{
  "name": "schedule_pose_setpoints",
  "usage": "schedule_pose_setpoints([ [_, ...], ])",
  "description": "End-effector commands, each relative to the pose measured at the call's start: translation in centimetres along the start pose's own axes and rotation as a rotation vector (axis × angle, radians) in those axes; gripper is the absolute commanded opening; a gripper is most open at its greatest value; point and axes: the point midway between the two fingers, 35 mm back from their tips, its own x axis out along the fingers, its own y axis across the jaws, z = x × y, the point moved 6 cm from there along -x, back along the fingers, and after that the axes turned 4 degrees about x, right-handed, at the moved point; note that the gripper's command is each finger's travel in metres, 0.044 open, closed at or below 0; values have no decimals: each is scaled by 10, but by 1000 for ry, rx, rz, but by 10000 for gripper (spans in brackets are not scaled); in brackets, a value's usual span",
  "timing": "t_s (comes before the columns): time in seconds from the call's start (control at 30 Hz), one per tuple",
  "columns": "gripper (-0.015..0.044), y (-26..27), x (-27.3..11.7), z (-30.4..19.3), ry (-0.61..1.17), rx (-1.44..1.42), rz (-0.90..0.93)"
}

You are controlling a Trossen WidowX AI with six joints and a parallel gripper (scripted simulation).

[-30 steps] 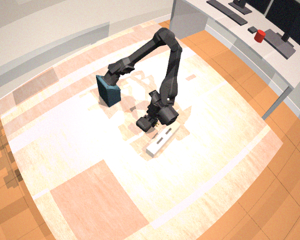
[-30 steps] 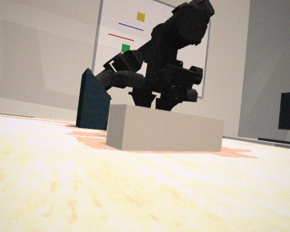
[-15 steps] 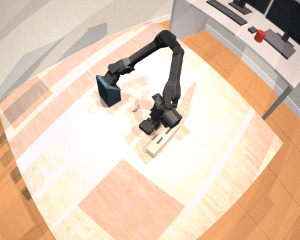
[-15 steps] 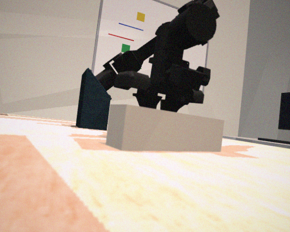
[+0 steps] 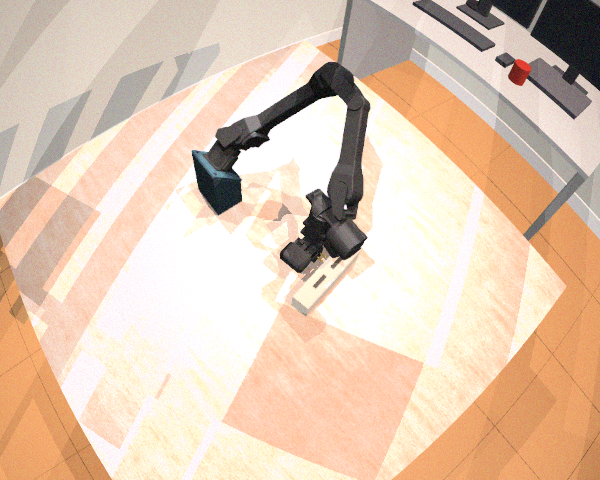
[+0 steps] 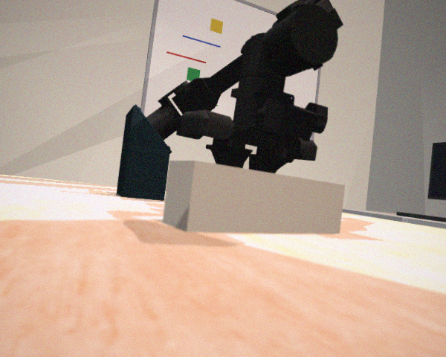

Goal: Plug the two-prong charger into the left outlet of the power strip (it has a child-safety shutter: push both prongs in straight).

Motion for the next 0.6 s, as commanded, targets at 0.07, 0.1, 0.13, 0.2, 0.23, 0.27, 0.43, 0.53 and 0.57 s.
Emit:
schedule_pose_setpoints([
  [0.07,0,1,-1,2,-1,4,3],
  [0.1,0,1,-1,2,-1,4,3],
  [0.13,0,1,-1,2,-1,4,3],
  [0.2,0,1,-1,2,-1,4,3],
  [0.23,0,1,-1,2,-1,4,3],
  [0.27,0,1,-1,2,-1,4,3],
  [0.43,0,1,-1,3,-1,4,3],
  [0.53,0,1,-1,3,-1,4,3],
  [0.57,0,1,-1,3,-1,4,3],
])
